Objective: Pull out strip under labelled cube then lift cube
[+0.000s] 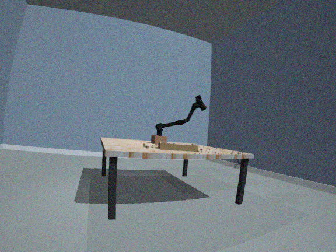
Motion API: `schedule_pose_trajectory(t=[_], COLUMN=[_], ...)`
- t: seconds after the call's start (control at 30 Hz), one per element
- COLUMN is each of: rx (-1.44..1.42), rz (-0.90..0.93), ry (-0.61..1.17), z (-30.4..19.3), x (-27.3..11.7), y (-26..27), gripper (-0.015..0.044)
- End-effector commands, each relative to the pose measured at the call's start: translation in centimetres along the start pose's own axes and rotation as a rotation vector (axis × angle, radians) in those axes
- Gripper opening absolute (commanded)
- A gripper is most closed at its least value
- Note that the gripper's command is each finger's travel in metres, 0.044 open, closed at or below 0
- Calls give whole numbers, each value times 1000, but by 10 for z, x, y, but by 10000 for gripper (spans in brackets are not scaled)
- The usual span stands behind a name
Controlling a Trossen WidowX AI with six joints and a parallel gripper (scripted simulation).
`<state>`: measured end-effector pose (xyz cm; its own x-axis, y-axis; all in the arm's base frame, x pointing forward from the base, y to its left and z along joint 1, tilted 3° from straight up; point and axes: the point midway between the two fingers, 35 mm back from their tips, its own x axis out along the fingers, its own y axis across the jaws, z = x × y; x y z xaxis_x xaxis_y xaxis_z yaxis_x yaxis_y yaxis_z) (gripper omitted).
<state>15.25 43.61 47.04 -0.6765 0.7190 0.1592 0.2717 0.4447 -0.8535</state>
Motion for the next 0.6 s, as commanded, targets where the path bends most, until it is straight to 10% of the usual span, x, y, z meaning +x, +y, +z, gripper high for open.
schedule_pose_trajectory(t=[0.0, 0.57], rx=[-8, -700], rz=[-3, -483], ry=[-1, 38], z=[1, 133], x=[1, 58], y=[-2, -231], gripper=[400, 400])
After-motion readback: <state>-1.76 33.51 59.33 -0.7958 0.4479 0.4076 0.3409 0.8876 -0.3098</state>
